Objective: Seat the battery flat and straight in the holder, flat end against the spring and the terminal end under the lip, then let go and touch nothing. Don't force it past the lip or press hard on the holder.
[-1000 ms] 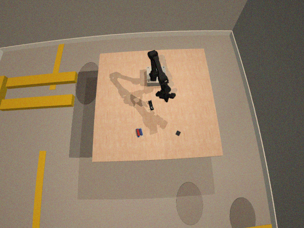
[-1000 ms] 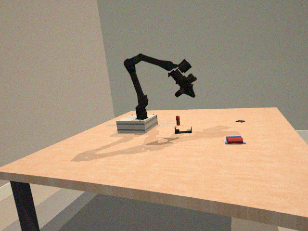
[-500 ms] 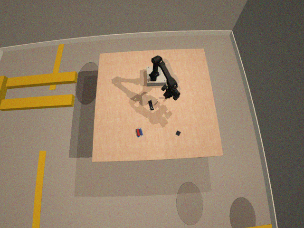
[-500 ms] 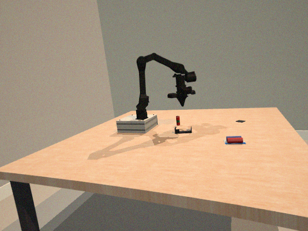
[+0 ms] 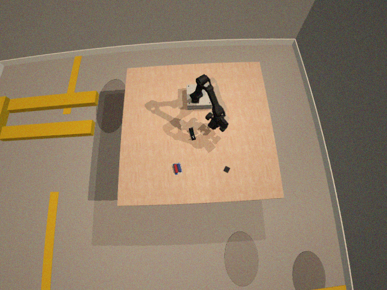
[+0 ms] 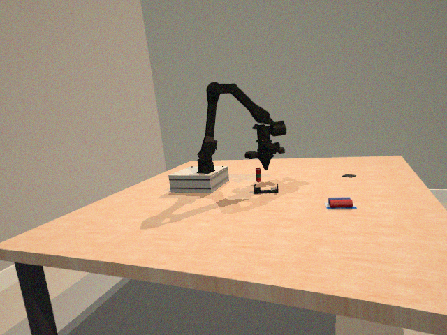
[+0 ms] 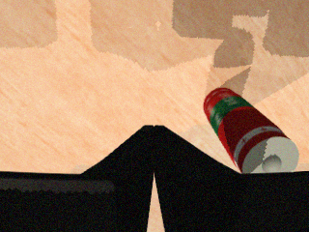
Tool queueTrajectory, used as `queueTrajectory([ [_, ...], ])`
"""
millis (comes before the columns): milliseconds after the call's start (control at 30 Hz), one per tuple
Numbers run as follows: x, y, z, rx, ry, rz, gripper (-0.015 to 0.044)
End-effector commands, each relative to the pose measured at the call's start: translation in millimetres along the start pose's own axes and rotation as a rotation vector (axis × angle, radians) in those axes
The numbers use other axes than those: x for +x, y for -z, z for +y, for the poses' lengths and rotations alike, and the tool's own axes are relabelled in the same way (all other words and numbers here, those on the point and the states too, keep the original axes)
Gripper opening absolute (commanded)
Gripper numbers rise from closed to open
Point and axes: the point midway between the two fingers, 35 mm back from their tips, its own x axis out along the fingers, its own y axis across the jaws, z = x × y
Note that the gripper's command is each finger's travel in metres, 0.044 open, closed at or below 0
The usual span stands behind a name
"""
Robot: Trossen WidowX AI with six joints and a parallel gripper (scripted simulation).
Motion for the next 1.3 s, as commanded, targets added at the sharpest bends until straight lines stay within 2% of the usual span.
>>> queueTrajectory([
  [0,3.5,0.9,-5.4,0.005,0.006,0.005,0.0],
  [1267,3.9,1.2,-67.9,0.005,0.011,0.005,0.0],
])
